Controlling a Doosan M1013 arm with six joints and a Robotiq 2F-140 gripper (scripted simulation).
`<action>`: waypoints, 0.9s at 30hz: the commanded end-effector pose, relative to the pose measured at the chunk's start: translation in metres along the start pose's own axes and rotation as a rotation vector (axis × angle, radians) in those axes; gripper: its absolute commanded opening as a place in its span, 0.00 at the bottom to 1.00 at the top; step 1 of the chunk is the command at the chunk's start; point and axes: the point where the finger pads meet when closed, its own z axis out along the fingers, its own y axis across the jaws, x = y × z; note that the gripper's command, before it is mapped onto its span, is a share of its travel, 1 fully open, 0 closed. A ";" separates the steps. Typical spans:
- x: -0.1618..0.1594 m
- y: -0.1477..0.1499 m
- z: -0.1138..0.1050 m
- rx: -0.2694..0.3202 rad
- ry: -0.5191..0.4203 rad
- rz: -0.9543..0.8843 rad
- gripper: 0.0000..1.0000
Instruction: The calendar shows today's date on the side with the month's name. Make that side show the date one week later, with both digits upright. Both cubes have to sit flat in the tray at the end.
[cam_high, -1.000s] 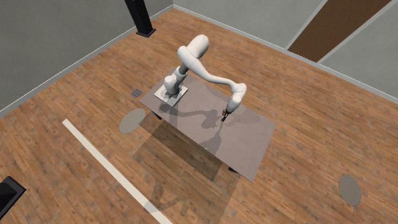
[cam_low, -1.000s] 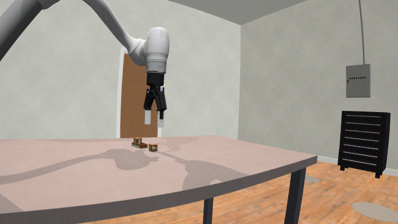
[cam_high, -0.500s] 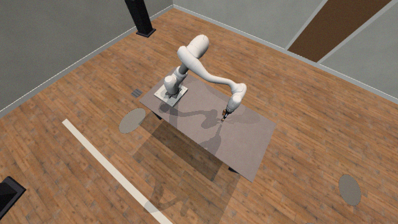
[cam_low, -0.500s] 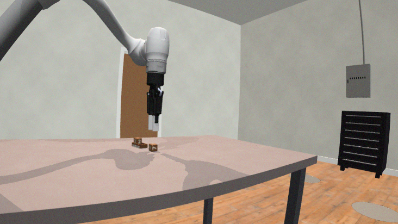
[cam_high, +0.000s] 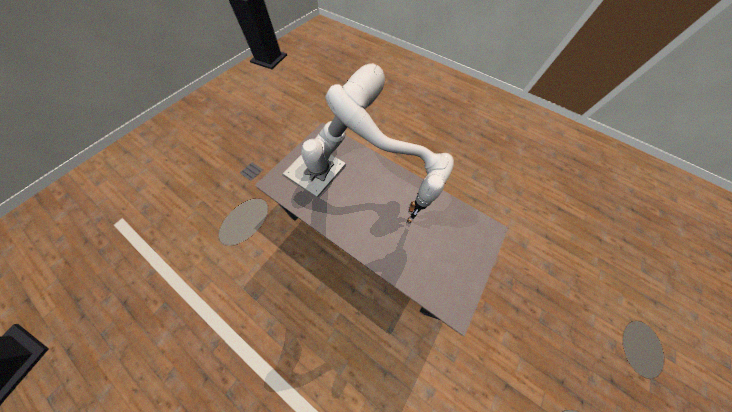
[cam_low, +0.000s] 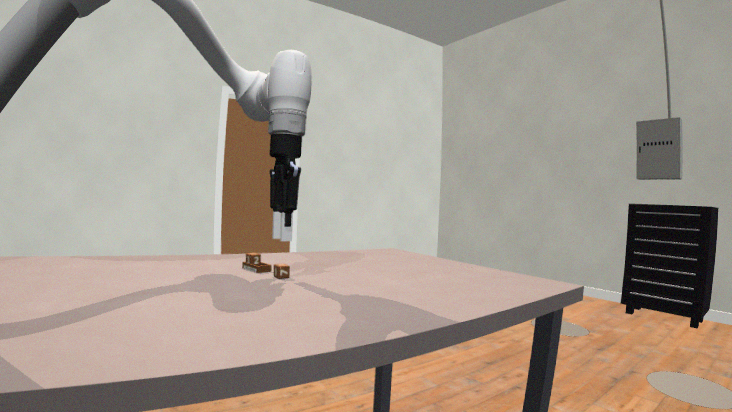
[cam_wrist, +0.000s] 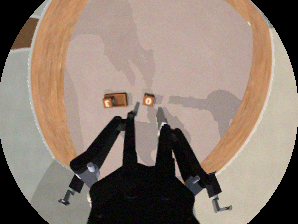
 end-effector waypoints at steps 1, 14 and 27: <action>0.000 0.000 0.000 0.000 0.000 0.000 0.35; 0.000 0.000 0.001 0.000 0.000 0.000 0.35; 0.000 0.000 0.011 0.000 0.000 0.000 0.35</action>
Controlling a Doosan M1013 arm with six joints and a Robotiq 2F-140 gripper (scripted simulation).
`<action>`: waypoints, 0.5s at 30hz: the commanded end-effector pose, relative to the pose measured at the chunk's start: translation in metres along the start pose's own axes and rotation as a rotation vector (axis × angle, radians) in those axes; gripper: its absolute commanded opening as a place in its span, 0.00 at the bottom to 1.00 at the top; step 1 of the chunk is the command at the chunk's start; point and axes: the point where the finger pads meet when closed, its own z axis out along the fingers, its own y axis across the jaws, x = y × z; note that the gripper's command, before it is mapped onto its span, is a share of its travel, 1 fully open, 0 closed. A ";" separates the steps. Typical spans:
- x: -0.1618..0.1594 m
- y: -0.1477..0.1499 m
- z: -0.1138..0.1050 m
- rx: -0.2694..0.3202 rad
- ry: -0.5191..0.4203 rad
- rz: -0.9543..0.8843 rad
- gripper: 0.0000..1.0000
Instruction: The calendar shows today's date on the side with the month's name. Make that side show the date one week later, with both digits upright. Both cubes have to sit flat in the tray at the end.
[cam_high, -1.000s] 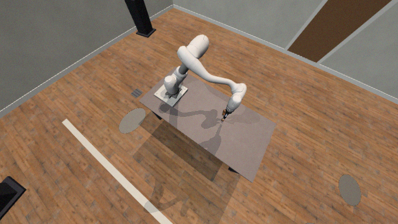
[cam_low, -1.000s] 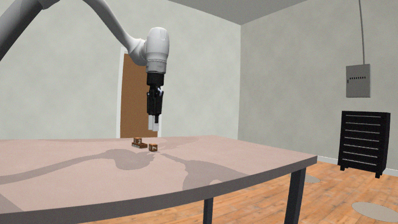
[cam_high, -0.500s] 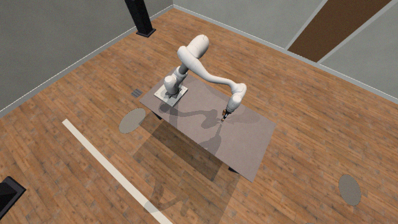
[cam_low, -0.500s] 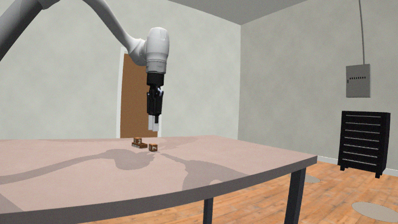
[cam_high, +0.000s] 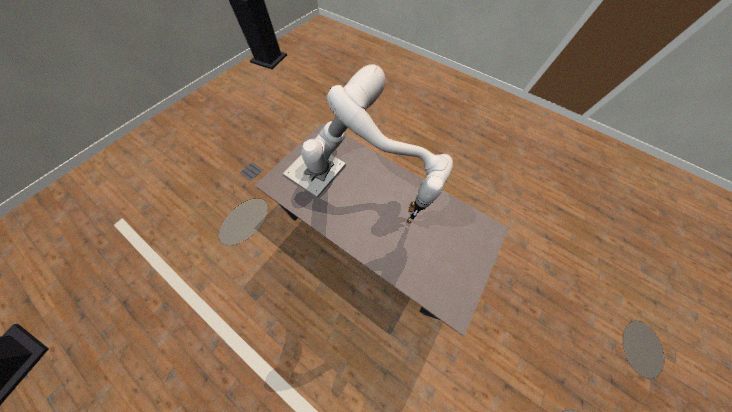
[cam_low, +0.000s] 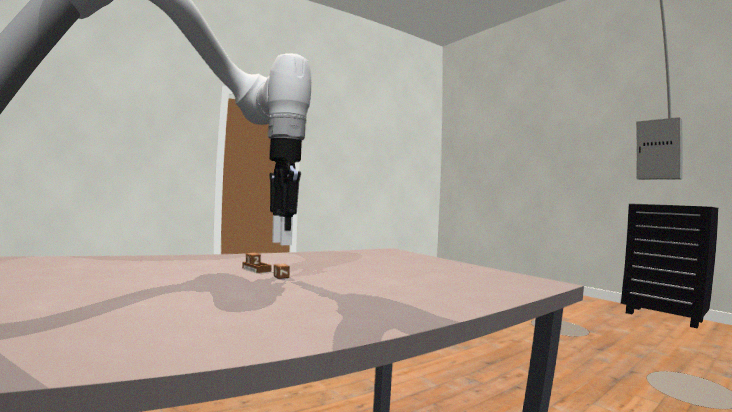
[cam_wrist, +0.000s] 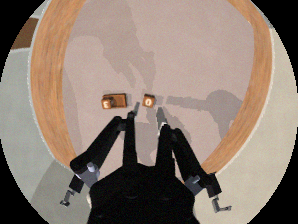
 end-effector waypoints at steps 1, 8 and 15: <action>0.000 0.000 0.003 0.000 0.000 0.000 0.35; 0.000 0.000 0.014 0.000 0.000 0.000 0.35; 0.000 0.000 0.022 0.000 0.000 0.000 0.35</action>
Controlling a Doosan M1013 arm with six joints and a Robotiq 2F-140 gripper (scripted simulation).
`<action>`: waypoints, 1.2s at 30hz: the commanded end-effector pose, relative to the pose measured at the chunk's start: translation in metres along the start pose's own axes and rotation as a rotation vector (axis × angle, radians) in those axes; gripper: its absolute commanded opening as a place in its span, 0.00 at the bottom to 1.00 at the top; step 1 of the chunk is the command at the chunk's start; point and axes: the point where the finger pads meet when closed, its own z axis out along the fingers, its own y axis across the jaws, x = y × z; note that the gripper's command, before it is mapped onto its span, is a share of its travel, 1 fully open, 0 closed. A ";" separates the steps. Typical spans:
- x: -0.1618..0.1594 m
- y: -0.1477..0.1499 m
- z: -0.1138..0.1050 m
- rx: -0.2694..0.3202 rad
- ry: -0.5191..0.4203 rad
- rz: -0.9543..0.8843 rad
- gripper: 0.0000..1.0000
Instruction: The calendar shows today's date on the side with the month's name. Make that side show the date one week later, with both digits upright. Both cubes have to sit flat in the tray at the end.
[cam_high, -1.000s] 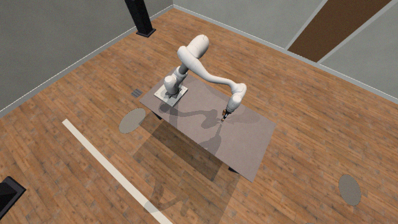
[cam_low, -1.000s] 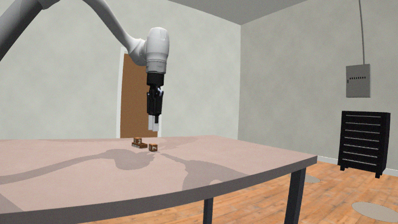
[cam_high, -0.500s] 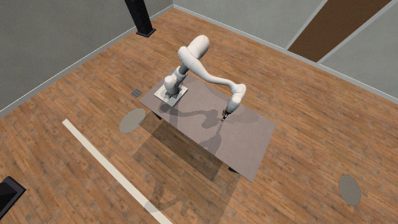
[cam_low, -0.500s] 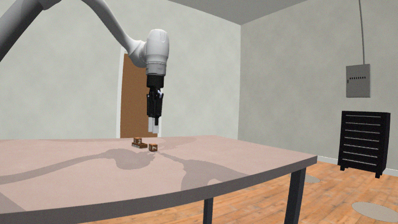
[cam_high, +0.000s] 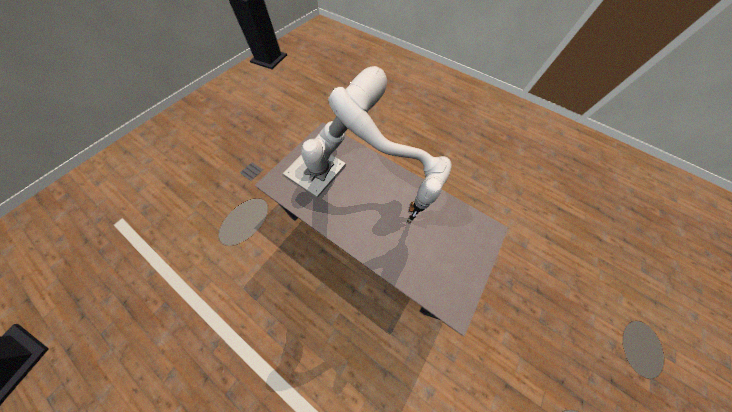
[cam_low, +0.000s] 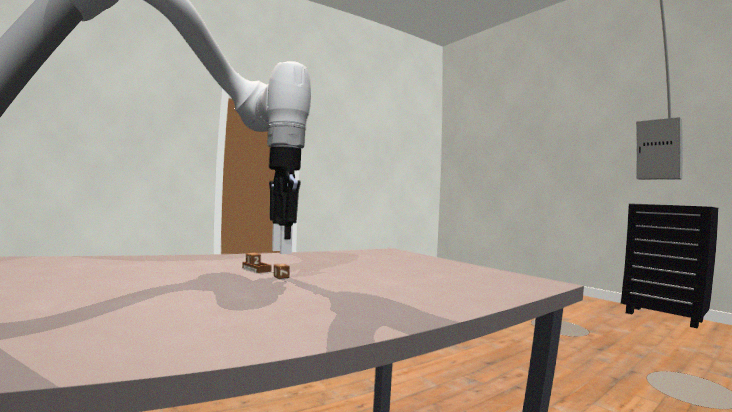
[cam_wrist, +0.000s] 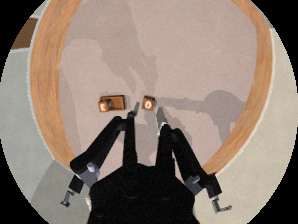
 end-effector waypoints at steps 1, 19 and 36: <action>0.000 0.000 0.003 0.000 0.000 0.000 0.35; 0.000 0.000 0.020 0.000 0.000 0.000 0.35; 0.000 0.000 0.022 0.000 0.000 0.000 0.35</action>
